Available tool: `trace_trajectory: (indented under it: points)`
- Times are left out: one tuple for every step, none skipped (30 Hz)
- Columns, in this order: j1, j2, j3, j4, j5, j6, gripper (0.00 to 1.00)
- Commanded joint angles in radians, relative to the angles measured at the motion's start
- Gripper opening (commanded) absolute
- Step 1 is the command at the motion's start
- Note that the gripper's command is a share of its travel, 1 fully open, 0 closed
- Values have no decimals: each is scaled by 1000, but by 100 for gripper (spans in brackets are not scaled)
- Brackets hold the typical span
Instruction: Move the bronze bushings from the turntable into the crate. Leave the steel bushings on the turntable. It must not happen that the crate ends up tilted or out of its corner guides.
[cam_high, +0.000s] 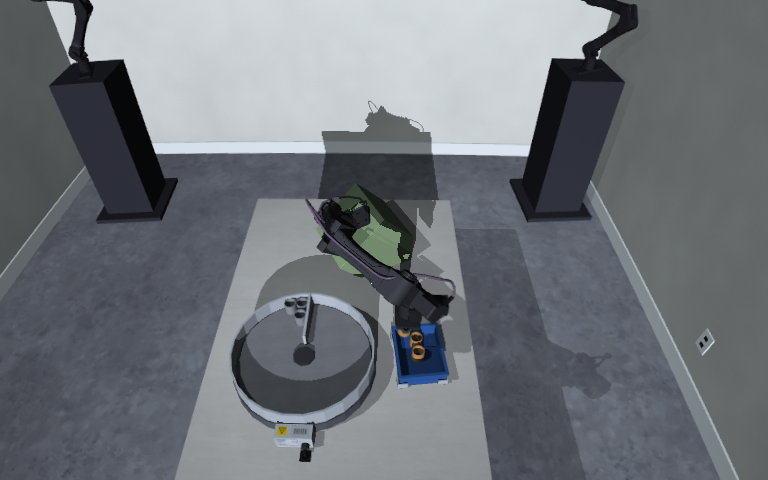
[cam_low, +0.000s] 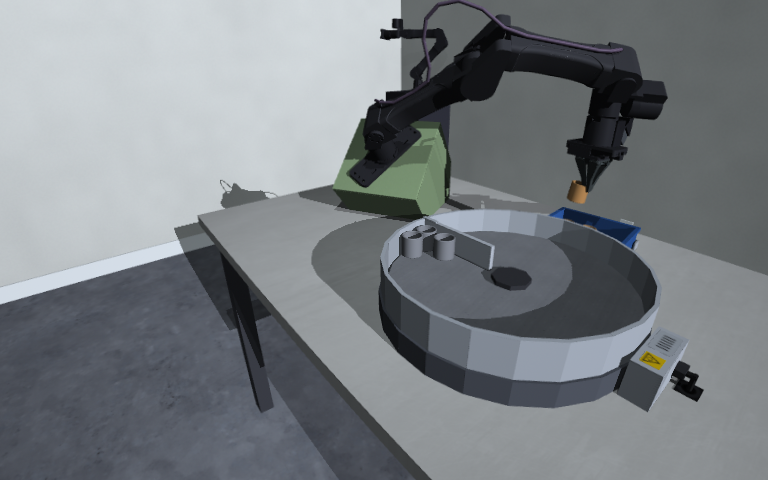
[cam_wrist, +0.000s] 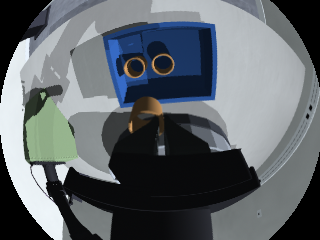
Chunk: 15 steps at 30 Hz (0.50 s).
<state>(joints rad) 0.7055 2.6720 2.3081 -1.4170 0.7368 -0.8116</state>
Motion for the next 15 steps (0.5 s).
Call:
trace_trajectory:
  points:
    - [51,4,55,-23,-15,-3,0]
    - [52,8,61,-26,-15,-1,0]
    - [52,13,69,-29,-15,0,0]
    - [52,16,75,-32,-15,2,0]
    - [52,19,79,-34,-15,2,0]
    - [52,7,81,-35,-16,2,0]
    - [52,7,81,-35,-16,2,0]
    - [52,7,81,-35,-16,2,0]
    - [52,-17,79,-34,-16,2,0]
    - [52,-17,79,-34,-16,2,0]
    - [52,-17,80,-35,-16,2,0]
    - [52,-16,80,-35,-16,2,0]
    - [52,-16,81,-35,-16,2,0]
    - [52,-16,81,-35,-16,2,0]
    - [52,-16,81,-35,-16,2,0]
